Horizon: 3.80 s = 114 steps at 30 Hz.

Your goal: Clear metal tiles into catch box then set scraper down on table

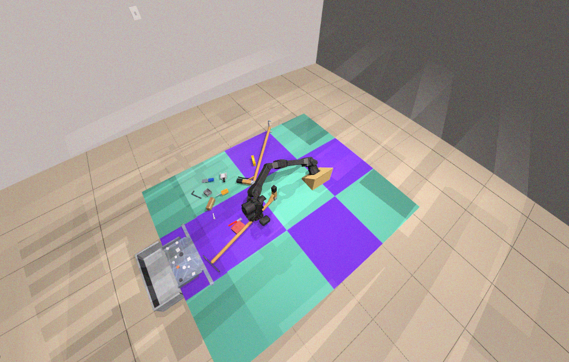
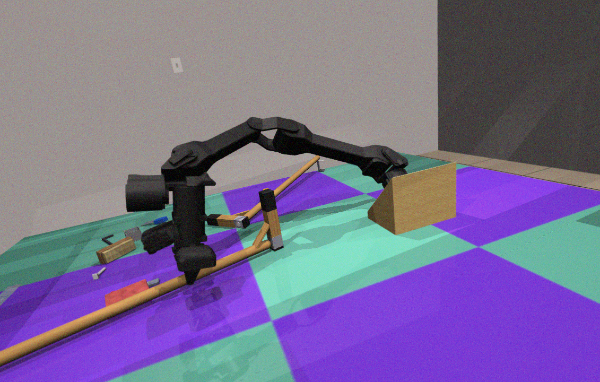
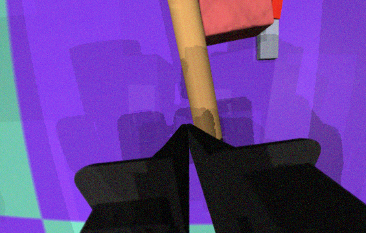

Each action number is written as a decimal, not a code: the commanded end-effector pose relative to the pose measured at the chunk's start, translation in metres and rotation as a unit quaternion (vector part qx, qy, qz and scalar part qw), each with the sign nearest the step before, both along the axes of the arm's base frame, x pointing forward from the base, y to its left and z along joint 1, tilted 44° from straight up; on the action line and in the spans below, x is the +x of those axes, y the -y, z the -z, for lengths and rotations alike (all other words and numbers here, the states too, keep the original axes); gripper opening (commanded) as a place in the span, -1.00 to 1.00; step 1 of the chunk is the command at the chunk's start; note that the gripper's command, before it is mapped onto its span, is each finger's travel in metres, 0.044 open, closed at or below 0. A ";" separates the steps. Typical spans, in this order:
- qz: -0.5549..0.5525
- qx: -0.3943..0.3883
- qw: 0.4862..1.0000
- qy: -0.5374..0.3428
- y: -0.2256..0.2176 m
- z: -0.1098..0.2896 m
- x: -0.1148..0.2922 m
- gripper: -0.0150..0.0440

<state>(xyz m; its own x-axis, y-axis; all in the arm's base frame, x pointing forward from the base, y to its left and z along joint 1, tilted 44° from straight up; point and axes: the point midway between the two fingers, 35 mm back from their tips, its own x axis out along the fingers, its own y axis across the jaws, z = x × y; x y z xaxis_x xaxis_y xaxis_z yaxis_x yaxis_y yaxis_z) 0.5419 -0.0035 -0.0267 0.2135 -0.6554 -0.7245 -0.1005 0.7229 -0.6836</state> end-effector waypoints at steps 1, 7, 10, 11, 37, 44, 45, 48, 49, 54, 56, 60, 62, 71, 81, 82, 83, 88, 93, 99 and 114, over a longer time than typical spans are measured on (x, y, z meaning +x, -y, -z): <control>0.006 -0.004 1.000 0.002 0.011 -0.005 0.002 -0.49; 0.007 -0.004 1.000 0.004 0.015 -0.008 0.004 -0.49; 0.008 -0.004 1.000 0.005 0.017 -0.010 0.005 -0.49; 0.008 -0.004 1.000 0.006 0.018 -0.011 0.005 -0.49; 0.003 0.003 1.000 0.023 -0.007 -0.036 0.005 -0.49; 0.000 0.003 1.000 0.022 -0.008 -0.035 0.006 -0.49; -0.001 0.004 1.000 0.020 -0.008 -0.034 0.006 -0.49; -0.001 0.004 1.000 0.020 -0.008 -0.034 0.006 -0.49; -0.001 0.004 1.000 0.020 -0.008 -0.034 0.006 -0.49; -0.001 0.004 1.000 0.020 -0.008 -0.034 0.006 -0.49; -0.001 0.004 1.000 0.021 -0.008 -0.034 0.006 -0.49; -0.001 0.004 1.000 0.021 -0.008 -0.034 0.006 -0.49; -0.001 0.004 1.000 0.021 -0.008 -0.034 0.006 -0.49; -0.001 0.004 1.000 0.021 -0.008 -0.034 0.006 -0.49; -0.001 0.004 1.000 0.021 -0.008 -0.034 0.006 -0.49; -0.001 0.004 1.000 0.021 -0.008 -0.034 0.006 -0.49; -0.001 0.004 1.000 0.021 -0.008 -0.034 0.006 -0.49; -0.001 0.004 1.000 0.021 -0.008 -0.034 0.006 -0.49; -0.001 0.004 1.000 0.021 -0.008 -0.034 0.006 -0.49; -0.001 0.004 1.000 0.021 -0.008 -0.034 0.006 -0.49; -0.001 0.004 1.000 0.021 -0.008 -0.034 0.006 -0.49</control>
<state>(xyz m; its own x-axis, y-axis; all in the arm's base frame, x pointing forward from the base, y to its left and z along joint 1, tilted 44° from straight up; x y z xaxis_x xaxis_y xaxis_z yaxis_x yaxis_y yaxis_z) 0.5475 0.0041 0.0077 0.2441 -0.6498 -0.7198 -0.0731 0.7279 -0.6818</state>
